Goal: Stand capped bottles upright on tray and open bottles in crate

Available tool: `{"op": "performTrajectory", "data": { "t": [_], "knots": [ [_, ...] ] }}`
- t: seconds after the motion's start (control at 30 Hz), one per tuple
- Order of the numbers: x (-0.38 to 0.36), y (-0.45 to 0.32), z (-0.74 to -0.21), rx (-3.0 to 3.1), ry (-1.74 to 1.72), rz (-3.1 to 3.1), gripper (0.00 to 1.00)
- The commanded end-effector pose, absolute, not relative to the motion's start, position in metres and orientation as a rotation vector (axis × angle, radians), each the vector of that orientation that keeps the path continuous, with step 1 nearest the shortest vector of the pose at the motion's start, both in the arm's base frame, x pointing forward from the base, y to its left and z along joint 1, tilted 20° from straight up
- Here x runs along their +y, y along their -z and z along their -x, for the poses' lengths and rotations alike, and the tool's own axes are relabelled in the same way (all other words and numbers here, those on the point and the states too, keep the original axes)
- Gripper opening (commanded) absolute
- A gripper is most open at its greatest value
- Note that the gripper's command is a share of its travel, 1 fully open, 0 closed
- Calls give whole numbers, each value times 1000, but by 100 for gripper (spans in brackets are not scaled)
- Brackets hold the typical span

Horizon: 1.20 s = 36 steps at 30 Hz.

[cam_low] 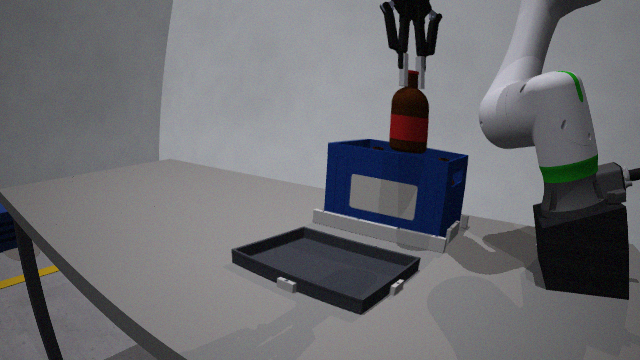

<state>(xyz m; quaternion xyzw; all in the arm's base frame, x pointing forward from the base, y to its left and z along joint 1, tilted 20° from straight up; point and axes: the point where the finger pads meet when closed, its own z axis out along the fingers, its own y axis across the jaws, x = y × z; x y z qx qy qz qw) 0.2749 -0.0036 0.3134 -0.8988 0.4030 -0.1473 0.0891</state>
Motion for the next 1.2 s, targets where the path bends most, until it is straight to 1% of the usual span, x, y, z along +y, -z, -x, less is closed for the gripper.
{"op": "performTrajectory", "data": {
  "t": [0.0,1.17],
  "knots": [
    [6,-314,-275,1201,444,2674,0],
    [61,-315,-275,1202,445,2674,0]
  ]
}}
